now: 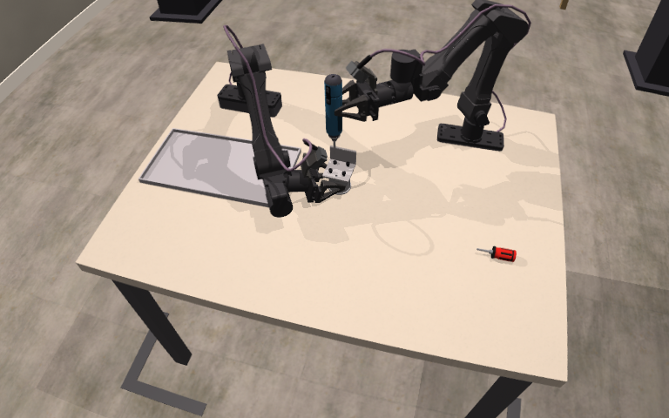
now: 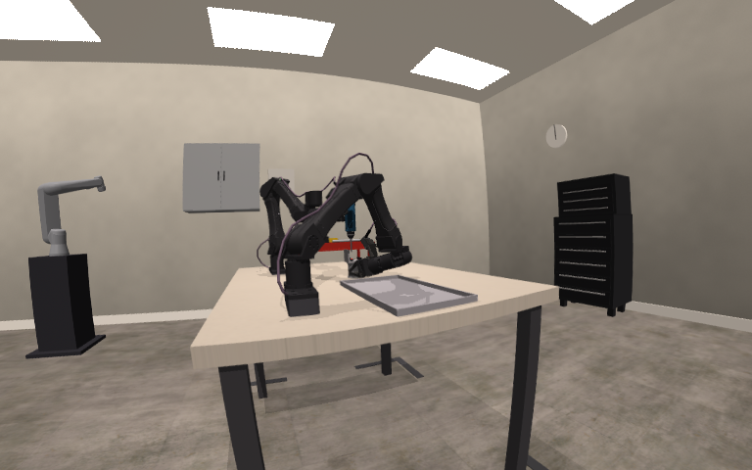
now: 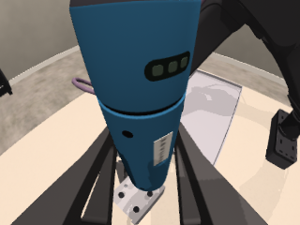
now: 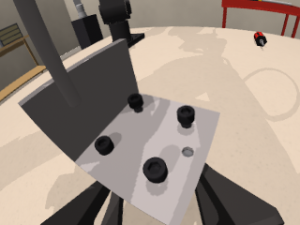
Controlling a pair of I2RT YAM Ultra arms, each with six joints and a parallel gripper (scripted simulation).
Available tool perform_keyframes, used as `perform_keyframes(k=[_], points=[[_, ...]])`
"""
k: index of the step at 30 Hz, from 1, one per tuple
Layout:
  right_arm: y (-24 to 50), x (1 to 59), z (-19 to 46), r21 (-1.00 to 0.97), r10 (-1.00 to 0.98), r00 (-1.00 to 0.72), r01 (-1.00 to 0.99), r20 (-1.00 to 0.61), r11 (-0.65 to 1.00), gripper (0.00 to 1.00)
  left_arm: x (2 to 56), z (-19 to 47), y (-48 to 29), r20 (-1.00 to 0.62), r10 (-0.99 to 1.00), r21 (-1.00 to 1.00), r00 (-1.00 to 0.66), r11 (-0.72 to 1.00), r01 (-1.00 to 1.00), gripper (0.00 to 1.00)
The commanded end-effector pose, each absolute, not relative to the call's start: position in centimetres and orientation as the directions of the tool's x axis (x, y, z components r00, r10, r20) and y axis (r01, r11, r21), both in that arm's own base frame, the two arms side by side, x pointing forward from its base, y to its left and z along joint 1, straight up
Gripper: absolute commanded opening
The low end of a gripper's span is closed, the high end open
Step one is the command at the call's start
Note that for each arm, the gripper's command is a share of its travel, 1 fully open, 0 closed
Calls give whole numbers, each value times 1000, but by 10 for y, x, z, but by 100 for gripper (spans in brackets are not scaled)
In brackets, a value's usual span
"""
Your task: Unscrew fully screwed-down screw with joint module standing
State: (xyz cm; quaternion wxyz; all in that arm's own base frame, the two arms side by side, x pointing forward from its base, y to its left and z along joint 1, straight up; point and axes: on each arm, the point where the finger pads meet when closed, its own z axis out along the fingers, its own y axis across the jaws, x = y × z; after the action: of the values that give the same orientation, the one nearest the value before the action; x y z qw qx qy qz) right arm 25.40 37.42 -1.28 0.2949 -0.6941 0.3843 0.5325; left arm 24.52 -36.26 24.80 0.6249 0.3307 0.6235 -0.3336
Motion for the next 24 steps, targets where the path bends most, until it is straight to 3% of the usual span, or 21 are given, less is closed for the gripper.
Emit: perform_keyframes(k=[1,24], points=[[381,256,-2,-23,-180,144,-840,-973,-543,59,248,284,-360,-992,-113,-13,61,564,825,42],[381,256,-2,-23,-180,144,-840,-973,-543,59,246,285,-362,-991,-115,-13,63,560,828,42]])
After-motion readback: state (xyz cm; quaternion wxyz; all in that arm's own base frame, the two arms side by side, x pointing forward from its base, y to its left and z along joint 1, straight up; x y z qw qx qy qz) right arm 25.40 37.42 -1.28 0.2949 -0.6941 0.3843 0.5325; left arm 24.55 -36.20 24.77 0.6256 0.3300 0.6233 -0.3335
